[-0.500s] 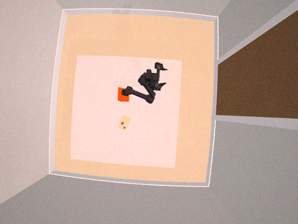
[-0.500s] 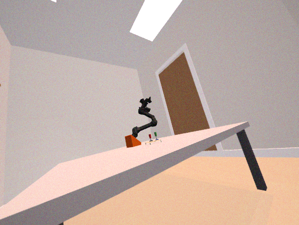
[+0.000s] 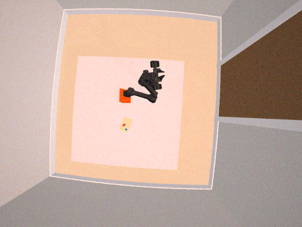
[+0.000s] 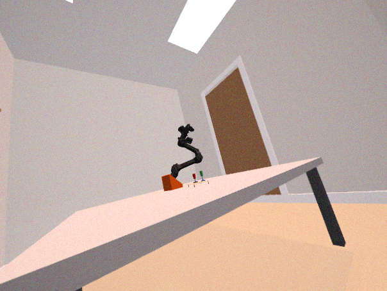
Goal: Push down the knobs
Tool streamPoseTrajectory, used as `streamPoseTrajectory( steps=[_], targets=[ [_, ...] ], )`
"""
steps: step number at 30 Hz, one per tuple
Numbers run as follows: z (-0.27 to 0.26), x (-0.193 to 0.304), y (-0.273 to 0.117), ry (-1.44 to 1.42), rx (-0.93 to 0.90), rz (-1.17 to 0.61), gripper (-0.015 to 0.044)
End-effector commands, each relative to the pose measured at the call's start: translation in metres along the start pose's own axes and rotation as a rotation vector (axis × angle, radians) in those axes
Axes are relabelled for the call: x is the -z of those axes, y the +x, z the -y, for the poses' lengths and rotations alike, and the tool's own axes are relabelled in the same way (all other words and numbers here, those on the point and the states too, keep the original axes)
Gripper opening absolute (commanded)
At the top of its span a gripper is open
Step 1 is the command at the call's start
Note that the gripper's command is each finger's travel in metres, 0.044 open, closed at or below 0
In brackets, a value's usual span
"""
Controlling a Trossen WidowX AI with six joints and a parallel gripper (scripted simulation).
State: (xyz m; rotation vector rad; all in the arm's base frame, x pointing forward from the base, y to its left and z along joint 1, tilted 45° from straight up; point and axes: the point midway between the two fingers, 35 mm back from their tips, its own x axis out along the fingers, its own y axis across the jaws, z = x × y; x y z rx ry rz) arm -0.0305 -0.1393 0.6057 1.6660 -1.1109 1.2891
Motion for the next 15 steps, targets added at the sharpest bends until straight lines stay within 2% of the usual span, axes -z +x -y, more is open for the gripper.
streamPoseTrajectory(
  steps=[1,15],
  targets=[
    [-0.013,-0.026,0.002,0.095,-0.04,0.071,0.0],
    [-0.027,-0.115,-0.003,0.434,-0.16,0.299,0.0]
  ],
)
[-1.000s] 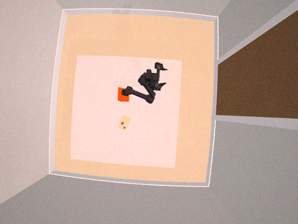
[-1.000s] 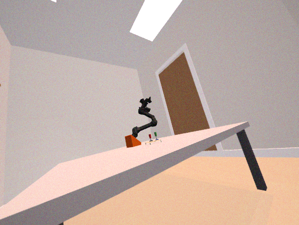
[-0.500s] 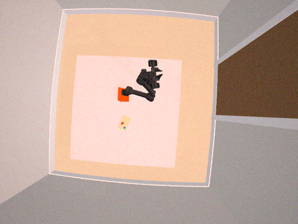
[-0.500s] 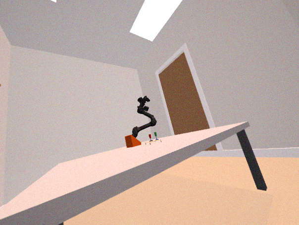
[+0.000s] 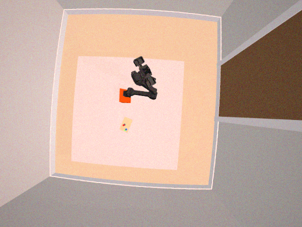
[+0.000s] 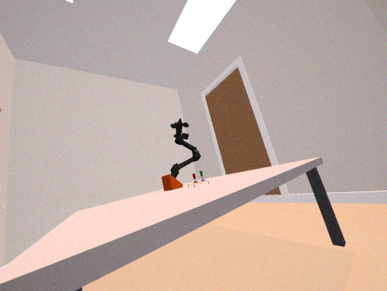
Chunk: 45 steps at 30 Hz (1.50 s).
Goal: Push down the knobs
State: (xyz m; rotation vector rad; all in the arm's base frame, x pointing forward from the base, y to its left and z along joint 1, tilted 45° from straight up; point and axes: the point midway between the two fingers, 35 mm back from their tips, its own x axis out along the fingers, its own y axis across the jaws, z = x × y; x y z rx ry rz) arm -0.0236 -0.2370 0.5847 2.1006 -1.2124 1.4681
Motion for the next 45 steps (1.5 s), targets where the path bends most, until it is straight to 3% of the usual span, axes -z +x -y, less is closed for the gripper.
streamPoseTrajectory(
  steps=[1,28,45],
  targets=[
    [-0.008,-0.022,0.004,0.089,-0.024,0.06,0.0],
    [0.001,-0.127,0.008,0.488,-0.087,0.277,0.0],
    [0.015,-0.249,-0.019,0.866,-0.291,0.625,0.0]
  ],
)
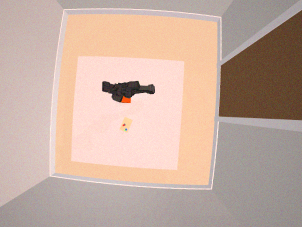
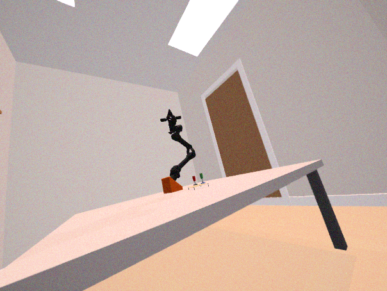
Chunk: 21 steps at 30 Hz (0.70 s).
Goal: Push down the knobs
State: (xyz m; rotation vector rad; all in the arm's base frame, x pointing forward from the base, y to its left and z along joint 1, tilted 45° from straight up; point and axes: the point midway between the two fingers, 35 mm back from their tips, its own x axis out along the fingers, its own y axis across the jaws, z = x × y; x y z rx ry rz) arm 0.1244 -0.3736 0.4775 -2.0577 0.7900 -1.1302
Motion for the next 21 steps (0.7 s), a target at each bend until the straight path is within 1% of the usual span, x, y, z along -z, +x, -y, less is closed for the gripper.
streamPoseTrajectory(
  steps=[1,11,21],
  targets=[
    [-0.017,-0.024,0.009,0.084,-0.057,0.07,0.0],
    [-0.056,-0.095,0.019,0.287,-0.234,0.262,0.0],
    [-0.089,-0.175,0.011,0.472,-0.442,0.46,0.0]
  ],
)
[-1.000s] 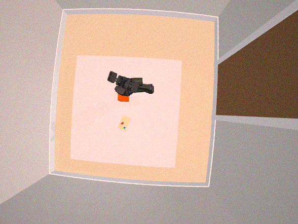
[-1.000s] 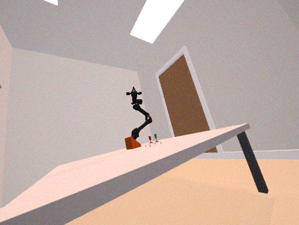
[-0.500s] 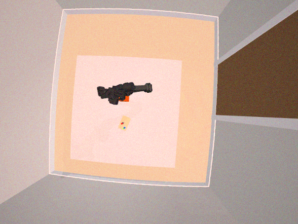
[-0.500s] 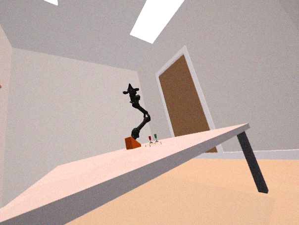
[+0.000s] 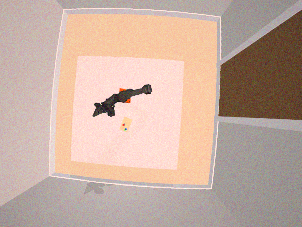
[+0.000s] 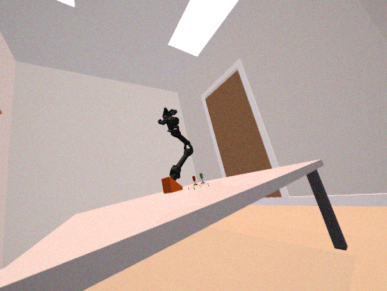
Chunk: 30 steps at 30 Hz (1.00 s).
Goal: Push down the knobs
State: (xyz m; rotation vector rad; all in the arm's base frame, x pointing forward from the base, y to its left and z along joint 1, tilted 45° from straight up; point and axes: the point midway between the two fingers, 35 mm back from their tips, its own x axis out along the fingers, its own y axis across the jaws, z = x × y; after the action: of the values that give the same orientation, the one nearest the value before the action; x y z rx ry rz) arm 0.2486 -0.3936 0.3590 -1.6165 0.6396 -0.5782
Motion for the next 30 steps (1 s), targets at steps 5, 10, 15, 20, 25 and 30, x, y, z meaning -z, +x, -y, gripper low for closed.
streamPoseTrajectory(
  steps=[5,10,15,20,25,30],
  targets=[
    [-0.044,-0.042,0.021,0.149,-0.173,0.127,0.0],
    [-0.071,-0.072,0.027,0.236,-0.29,0.198,0.0],
    [-0.097,-0.105,0.03,0.31,-0.411,0.268,0.0],
    [-0.122,-0.135,0.028,0.387,-0.548,0.328,0.0],
    [-0.147,-0.166,0.022,0.459,-0.695,0.378,0.0],
    [-0.17,-0.197,0.01,0.522,-0.851,0.416,0.0]
  ],
)
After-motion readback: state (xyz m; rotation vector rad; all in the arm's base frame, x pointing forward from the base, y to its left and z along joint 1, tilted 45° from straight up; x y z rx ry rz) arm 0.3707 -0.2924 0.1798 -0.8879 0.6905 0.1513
